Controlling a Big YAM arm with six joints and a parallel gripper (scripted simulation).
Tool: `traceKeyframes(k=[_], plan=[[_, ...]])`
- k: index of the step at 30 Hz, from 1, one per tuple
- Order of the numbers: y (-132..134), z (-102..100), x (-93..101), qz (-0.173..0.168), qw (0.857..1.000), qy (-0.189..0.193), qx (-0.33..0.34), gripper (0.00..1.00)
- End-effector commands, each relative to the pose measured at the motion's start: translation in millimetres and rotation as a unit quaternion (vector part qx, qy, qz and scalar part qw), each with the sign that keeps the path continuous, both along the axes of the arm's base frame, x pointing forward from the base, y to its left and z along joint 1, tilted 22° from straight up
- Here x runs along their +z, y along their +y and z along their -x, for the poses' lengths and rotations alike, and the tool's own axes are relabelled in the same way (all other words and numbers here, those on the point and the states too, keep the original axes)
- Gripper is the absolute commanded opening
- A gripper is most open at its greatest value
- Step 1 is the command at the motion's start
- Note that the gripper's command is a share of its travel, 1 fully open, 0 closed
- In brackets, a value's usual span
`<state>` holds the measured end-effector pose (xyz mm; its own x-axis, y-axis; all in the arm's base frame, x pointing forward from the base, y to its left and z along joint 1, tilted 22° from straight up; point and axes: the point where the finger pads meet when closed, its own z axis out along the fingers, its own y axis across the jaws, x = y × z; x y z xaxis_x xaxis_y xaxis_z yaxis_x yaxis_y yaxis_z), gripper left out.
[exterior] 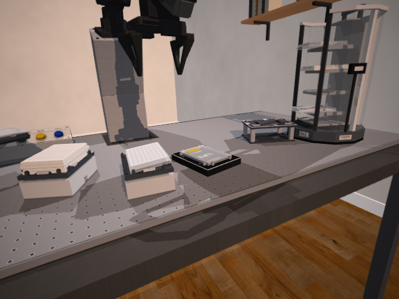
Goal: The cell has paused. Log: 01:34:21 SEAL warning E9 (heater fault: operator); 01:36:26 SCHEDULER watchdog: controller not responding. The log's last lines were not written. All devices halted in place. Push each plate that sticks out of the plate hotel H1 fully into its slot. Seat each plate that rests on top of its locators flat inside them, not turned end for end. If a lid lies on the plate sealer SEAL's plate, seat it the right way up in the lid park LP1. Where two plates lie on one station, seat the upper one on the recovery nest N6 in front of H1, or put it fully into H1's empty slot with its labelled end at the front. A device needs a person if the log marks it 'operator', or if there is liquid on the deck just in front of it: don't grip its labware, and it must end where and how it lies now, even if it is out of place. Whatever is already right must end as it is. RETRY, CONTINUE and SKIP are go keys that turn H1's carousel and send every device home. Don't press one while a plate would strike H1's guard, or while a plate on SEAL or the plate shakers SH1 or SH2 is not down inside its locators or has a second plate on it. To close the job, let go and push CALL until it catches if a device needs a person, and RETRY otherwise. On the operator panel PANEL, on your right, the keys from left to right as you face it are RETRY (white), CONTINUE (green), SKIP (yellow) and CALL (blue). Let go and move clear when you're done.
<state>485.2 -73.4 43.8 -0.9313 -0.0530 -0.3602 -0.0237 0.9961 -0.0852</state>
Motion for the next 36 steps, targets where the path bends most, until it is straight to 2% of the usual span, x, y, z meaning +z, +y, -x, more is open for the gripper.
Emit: traceKeyframes(k=[1, 8, 19, 21, 28, 36], plan=[[-0.9, -8.2, 8.8, 0.024, 0.998, -0.002, 0.059, 1.0], [-0.9, -8.2, 8.8, 0.046, 0.993, 0.002, 0.112, 1.0], [-0.9, -8.2, 8.8, 0.092, 0.969, 0.011, 0.229, 1.0], [-0.9, -8.2, 8.8, 0.092, 0.969, 0.011, 0.229, 1.0], [-0.9, -8.2, 8.7, 0.121, 0.946, 0.017, 0.302, 1.0], [-0.8, -8.1, 8.7, 0.153, 0.911, 0.023, 0.382, 1.0]])
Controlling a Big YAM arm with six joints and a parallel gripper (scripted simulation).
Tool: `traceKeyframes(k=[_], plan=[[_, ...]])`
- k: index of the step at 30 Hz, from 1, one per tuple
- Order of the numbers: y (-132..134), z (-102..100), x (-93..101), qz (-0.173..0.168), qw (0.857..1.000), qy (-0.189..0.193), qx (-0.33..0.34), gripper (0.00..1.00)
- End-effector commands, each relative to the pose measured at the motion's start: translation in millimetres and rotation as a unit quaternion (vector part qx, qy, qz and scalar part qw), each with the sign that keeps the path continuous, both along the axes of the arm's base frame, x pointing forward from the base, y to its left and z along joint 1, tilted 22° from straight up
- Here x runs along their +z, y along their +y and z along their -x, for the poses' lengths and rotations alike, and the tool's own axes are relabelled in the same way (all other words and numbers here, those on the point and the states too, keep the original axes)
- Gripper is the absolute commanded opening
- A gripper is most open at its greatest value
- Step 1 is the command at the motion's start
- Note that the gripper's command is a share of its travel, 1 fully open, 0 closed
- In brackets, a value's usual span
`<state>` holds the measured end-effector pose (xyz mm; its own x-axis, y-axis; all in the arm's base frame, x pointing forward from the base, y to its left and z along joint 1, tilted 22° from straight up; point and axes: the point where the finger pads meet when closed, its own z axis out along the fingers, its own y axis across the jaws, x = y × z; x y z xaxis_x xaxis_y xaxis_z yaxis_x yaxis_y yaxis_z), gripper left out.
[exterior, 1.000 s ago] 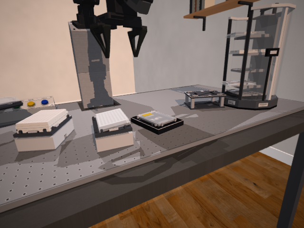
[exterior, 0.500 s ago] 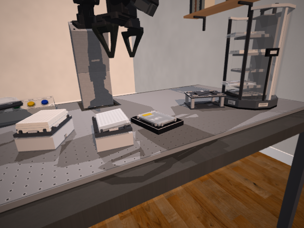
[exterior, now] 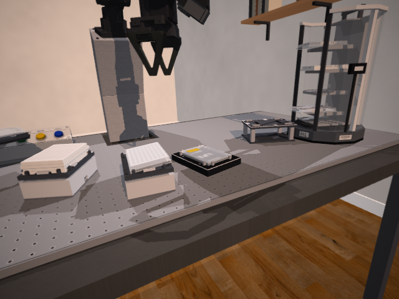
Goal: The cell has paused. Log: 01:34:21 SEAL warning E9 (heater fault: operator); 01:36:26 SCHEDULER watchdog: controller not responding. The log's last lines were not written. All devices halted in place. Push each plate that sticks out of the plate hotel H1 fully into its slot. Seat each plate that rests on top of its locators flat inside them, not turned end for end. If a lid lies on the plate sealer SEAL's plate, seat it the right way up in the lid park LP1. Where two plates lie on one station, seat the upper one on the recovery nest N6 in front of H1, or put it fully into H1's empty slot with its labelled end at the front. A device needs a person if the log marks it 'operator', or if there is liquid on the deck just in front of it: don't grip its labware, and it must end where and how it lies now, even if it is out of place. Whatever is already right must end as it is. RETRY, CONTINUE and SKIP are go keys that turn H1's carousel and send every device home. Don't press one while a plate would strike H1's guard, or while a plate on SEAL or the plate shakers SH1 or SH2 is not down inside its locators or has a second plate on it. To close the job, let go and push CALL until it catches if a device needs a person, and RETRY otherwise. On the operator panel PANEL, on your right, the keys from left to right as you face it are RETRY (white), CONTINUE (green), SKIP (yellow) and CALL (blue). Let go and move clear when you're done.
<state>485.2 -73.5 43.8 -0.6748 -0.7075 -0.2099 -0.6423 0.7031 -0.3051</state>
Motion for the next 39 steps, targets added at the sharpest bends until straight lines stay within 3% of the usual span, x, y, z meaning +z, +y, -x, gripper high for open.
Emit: traceKeyframes(k=[1, 9, 22, 36, 39], plan=[[-0.7, -8.1, 8.6, 0.022, 0.998, -0.003, 0.053, 1.0], [-0.7, -8.0, 8.6, 0.052, 0.99, 0.003, 0.128, 1.0], [-0.7, -7.9, 8.5, 0.098, 0.965, 0.013, 0.245, 1.0], [-0.9, -7.9, 9.2, 0.099, 0.965, 0.009, 0.242, 1.0], [-2.7, -15.9, -3.3, 0.101, 0.964, 0.009, 0.246, 1.0]])
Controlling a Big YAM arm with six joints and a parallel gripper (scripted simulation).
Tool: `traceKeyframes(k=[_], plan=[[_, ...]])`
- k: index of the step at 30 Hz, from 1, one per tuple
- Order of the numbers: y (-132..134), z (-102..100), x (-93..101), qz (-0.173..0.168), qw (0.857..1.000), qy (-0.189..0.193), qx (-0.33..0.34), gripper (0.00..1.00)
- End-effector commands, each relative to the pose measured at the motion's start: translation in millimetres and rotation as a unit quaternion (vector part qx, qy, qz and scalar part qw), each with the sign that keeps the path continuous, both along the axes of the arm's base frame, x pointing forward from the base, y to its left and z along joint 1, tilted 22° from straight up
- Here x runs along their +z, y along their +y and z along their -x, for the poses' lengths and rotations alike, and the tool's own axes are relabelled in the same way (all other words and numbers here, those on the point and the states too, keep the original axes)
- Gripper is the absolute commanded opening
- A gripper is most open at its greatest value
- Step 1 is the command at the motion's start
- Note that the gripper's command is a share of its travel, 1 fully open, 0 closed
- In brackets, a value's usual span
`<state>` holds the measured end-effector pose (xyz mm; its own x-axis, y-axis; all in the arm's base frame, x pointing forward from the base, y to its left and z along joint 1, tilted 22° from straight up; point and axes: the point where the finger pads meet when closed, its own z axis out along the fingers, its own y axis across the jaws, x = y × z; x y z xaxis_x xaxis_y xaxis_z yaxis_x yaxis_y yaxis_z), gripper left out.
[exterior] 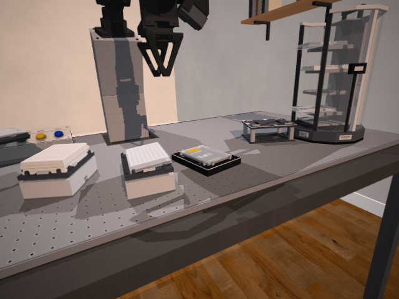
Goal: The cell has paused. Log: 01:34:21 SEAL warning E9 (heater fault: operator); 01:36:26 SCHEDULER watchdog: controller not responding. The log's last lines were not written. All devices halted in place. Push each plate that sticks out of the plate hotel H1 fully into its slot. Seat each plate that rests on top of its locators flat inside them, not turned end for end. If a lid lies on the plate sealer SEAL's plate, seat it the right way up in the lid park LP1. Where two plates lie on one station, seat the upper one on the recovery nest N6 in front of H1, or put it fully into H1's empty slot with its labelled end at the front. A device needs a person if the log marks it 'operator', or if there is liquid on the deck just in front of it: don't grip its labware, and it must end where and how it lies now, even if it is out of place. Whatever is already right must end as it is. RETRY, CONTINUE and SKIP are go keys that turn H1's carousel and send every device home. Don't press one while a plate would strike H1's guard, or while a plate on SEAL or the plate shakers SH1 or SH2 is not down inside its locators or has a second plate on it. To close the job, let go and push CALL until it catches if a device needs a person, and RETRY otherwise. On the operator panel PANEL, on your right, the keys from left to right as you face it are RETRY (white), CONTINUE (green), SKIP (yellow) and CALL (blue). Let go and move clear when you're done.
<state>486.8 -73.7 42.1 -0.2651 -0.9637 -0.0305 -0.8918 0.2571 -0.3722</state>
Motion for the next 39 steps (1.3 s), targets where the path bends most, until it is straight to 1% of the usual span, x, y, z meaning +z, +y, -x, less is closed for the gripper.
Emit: traceKeyframes(k=[1, 4, 12, 14, 29, 31, 36, 37, 39], plan=[[-3.0, -16.0, -3.4, 0.004, 1.0, -0.009, 0.008, 1.0], [-4.6, -21.8, -8.6, 0.005, 1.0, -0.013, 0.007, 1.0], [-7.7, -28.2, -29.9, 0.004, 1.0, -0.011, 0.005, 1.0], [-7.7, -28.2, -29.9, 0.004, 1.0, -0.011, 0.005, 1.0], [-10.1, -40.7, -69.6, 0.004, 1.0, -0.009, 0.005, 1.0], [-10.1, -40.7, -69.6, 0.004, 1.0, -0.009, 0.005, 1.0], [-11.3, -44.4, -81.8, 0.003, 1.0, -0.009, 0.004, 1.0], [-7.1, -38.3, -77.4, 0.002, 1.0, -0.006, 0.004, 1.0], [-7.1, -38.3, -77.3, 0.002, 1.0, -0.006, 0.004, 1.0]])
